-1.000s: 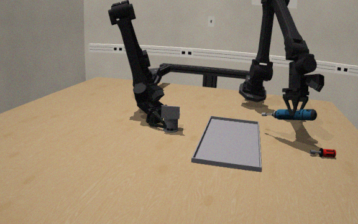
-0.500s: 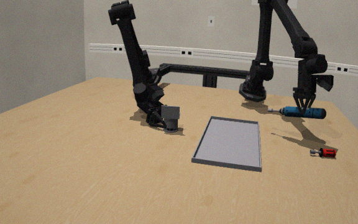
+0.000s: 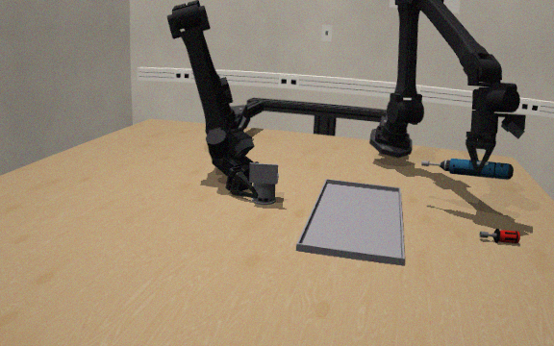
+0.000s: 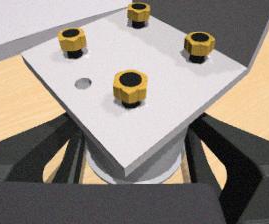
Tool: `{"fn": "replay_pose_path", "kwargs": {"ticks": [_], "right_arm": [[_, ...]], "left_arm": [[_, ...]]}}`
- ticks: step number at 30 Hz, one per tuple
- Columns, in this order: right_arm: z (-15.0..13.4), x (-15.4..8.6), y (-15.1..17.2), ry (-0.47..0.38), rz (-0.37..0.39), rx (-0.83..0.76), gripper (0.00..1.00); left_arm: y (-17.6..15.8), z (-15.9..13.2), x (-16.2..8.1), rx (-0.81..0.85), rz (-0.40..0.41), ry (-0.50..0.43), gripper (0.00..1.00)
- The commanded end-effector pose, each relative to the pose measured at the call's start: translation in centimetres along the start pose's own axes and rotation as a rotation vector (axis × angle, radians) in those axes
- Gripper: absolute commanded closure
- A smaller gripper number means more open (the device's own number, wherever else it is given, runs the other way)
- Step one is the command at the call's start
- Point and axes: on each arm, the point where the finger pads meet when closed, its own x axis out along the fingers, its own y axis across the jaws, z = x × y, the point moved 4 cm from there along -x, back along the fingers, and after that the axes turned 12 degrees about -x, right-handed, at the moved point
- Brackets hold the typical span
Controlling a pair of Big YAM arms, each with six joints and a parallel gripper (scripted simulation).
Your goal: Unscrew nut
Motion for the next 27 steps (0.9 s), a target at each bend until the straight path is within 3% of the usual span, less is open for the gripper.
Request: {"fn": "replay_pose_path", "kwargs": {"ticks": [1,4,16,21,27], "right_arm": [[0.4,0.3,-0.4,-0.011,-0.008,-0.006,0.41],[0.4,0.3,-0.4,-0.011,-0.008,-0.006,0.41],[0.4,0.3,-0.4,-0.011,-0.008,-0.006,0.41],[0.4,0.3,-0.4,-0.011,-0.008,-0.006,0.41],[0.4,0.3,-0.4,-0.011,-0.008,-0.006,0.41]], "left_arm": [[-2.1,2.2,-3.3,-0.049,-0.062,-0.047,0.58],[-2.5,1.6,-3.3,-0.035,-0.067,-0.040,0.58],[1.3,4.5,-4.9,-0.242,0.033,-0.021,0.58],[0.9,4.1,-4.9,-0.229,0.029,-0.014,0.58],[3.0,5.4,-6.0,-0.342,0.078,-0.009,0.58]]}}
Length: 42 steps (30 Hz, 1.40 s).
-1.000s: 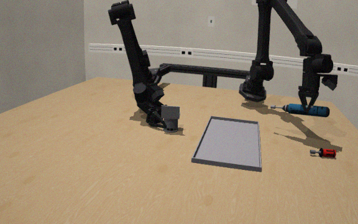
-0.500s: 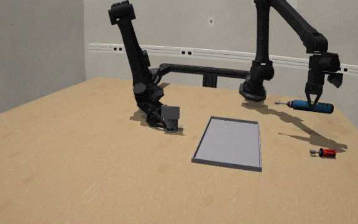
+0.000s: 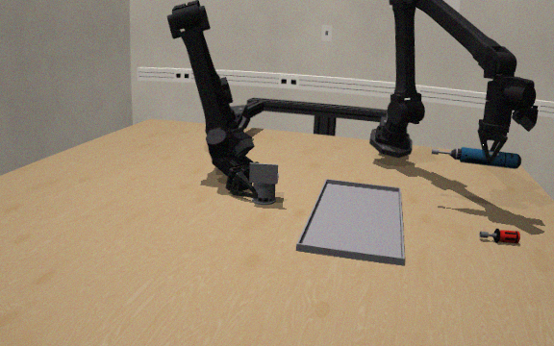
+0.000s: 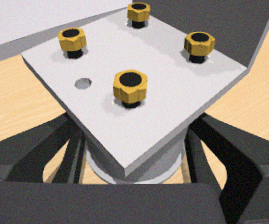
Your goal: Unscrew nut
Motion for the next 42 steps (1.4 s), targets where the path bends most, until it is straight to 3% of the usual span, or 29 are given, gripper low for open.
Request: {"fn": "replay_pose_path", "kwargs": {"ticks": [1,6,28,29,32,40,41,42], "right_arm": [[0.4,0.3,-0.4,-0.011,-0.008,-0.006,0.41],[0.4,0.3,-0.4,-0.011,-0.008,-0.006,0.41],[0.4,0.3,-0.4,-0.011,-0.008,-0.006,0.41],[0.4,0.3,-0.4,-0.011,-0.008,-0.006,0.41],[0.4,0.3,-0.4,-0.011,-0.008,-0.006,0.41],[0.4,0.3,-0.4,-0.011,-0.008,-0.006,0.41],[0.4,0.3,-0.4,-0.011,-0.008,-0.006,0.41],[0.4,0.3,-0.4,-0.011,-0.008,-0.006,0.41]], "left_arm": [[-1.1,2.2,-3.9,-0.086,-0.051,-0.040,0.58],[0.2,3.2,-4.6,-0.170,-0.013,-0.030,0.58],[-0.5,2.6,-4.8,-0.152,-0.024,-0.026,0.58],[-0.8,2.9,-4.5,-0.151,-0.039,-0.034,0.58],[1.1,1.9,-0.7,-0.158,0.039,0.007,0.58],[1.2,1.9,1.0,-0.157,0.040,0.006,0.58],[0.4,2.3,-0.7,-0.156,-0.001,-0.017,0.58],[0.6,2.6,-0.6,-0.154,0.012,-0.012,0.58]]}}
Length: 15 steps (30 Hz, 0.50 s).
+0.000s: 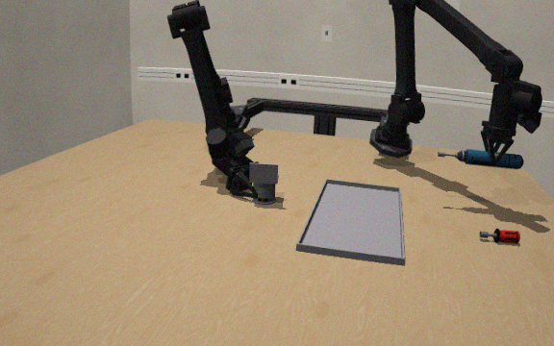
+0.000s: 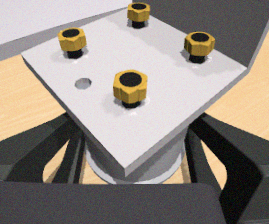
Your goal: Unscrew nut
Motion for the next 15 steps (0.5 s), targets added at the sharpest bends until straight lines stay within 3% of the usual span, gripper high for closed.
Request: {"fn": "replay_pose_path", "kwargs": {"ticks": [1,3,5,15], "right_arm": [[0.4,0.3,-0.4,-0.011,-0.008,-0.006,0.41],[0.4,0.3,-0.4,-0.011,-0.008,-0.006,0.41],[0.4,0.3,-0.4,-0.011,-0.008,-0.006,0.41],[0.4,0.3,-0.4,-0.011,-0.008,-0.006,0.41]], "left_arm": [[-1.7,0.3,-2.3,-0.002,-0.067,-0.030,0.58],[-1.7,0.3,-2.3,-0.002,-0.067,-0.030,0.58],[-0.5,-0.2,0.5,-0.003,-0.011,-0.005,0.58],[-1.0,-0.1,2.4,-0.001,-0.019,-0.007,0.58]]}}
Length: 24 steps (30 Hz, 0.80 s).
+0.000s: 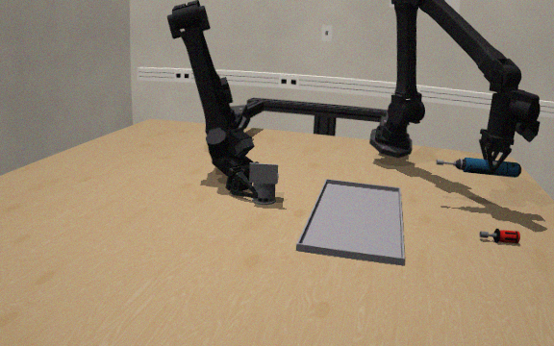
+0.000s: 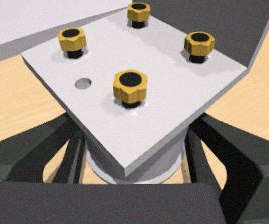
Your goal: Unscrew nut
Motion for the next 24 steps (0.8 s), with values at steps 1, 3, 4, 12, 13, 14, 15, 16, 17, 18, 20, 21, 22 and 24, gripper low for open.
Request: {"fn": "replay_pose_path", "kwargs": {"ticks": [1,3,4,12,13,14,15,16,17,18,20,21,22,24], "right_arm": [[0.4,0.3,-0.4,-0.011,-0.008,-0.006,0.41],[0.4,0.3,-0.4,-0.011,-0.008,-0.006,0.41],[0.4,0.3,-0.4,-0.011,-0.008,-0.006,0.41],[0.4,0.3,-0.4,-0.011,-0.008,-0.006,0.41],[0.4,0.3,-0.4,-0.011,-0.008,-0.006,0.41],[0.4,0.3,-0.4,-0.011,-0.008,-0.006,0.41],[0.4,0.3,-0.4,-0.011,-0.008,-0.006,0.41],[0.4,0.3,-0.4,-0.011,-0.008,-0.006,0.41],[0.4,0.3,-0.4,-0.011,-0.008,-0.006,0.41],[0.4,0.3,-0.4,-0.011,-0.008,-0.006,0.41],[0.4,0.3,-0.4,-0.011,-0.008,-0.006,0.41],[0.4,0.3,-0.4,-0.011,-0.008,-0.006,0.41],[0.4,0.3,-0.4,-0.011,-0.008,-0.006,0.41],[0.4,0.3,-0.4,-0.011,-0.008,-0.006,0.41]], "left_arm": [[-2.1,0.3,-1.6,0.001,-0.063,-0.026,0.58],[-2.3,0.5,-2.4,0.000,-0.081,-0.035,0.58],[-2.3,0.5,-2.4,0.000,-0.081,-0.035,0.58],[-1.1,0.1,1.5,-0.003,-0.021,-0.009,0.58],[-0.9,0.0,1.8,-0.004,-0.018,-0.008,0.58],[-0.6,-0.1,2.3,-0.004,-0.010,-0.004,0.58],[-0.6,-0.2,2.5,-0.002,-0.009,-0.003,0.58],[-0.8,-0.2,2.6,-0.001,-0.014,-0.004,0.58],[-1.1,-0.1,2.5,0.000,-0.021,-0.007,0.58],[-2.0,0.3,1.2,0.001,-0.056,-0.023,0.58],[-2.1,0.4,0.4,-0.001,-0.072,-0.031,0.58],[-2.1,0.4,0.4,-0.001,-0.072,-0.031,0.58],[-2.1,0.4,0.4,-0.001,-0.072,-0.031,0.58],[-0.5,-0.2,3.3,-0.003,-0.009,-0.003,0.58]]}}
